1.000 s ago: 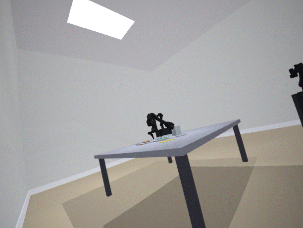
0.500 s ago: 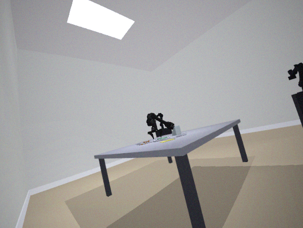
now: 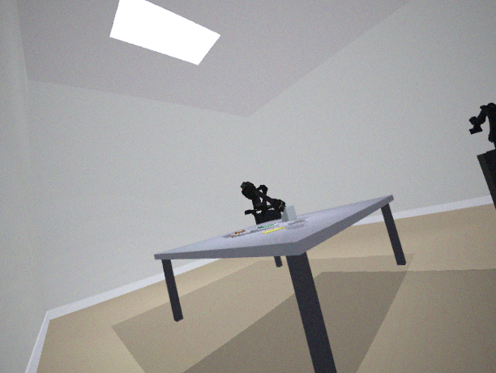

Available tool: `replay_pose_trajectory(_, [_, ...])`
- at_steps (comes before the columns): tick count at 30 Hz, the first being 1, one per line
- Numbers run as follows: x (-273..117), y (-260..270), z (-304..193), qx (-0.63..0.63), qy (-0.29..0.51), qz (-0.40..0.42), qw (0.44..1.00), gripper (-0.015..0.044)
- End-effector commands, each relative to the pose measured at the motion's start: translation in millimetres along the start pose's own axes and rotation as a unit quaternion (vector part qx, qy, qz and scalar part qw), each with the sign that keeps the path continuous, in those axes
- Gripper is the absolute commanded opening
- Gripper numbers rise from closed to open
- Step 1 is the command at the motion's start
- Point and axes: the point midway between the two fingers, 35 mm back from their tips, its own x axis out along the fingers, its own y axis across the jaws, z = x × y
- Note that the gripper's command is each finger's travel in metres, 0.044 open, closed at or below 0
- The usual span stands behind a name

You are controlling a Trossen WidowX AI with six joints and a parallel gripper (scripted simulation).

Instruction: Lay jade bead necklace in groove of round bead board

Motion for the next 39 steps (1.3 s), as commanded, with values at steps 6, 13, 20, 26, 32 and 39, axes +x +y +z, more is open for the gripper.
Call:
replay_pose_trajectory(6, [7.9,2.1,9.1,-0.024,0.0,0.001,1.0,0.012])
replay_pose_trajectory(13, [7.2,0.6,9.2,-0.019,-0.003,0.0,1.0,0.012])
replay_pose_trajectory(20, [18.2,1.0,9.3,-0.02,-0.002,0.0,1.0,0.012])
replay_pose_trajectory(26, [28.0,1.5,9.2,-0.022,-0.001,0.0,1.0,0.012])
replay_pose_trajectory(32, [36.6,2.0,8.8,-0.024,0.0,0.0,1.0,0.012])
replay_pose_trajectory(39, [35.0,1.2,8.6,-0.02,0.0,0.002,1.0,0.0])
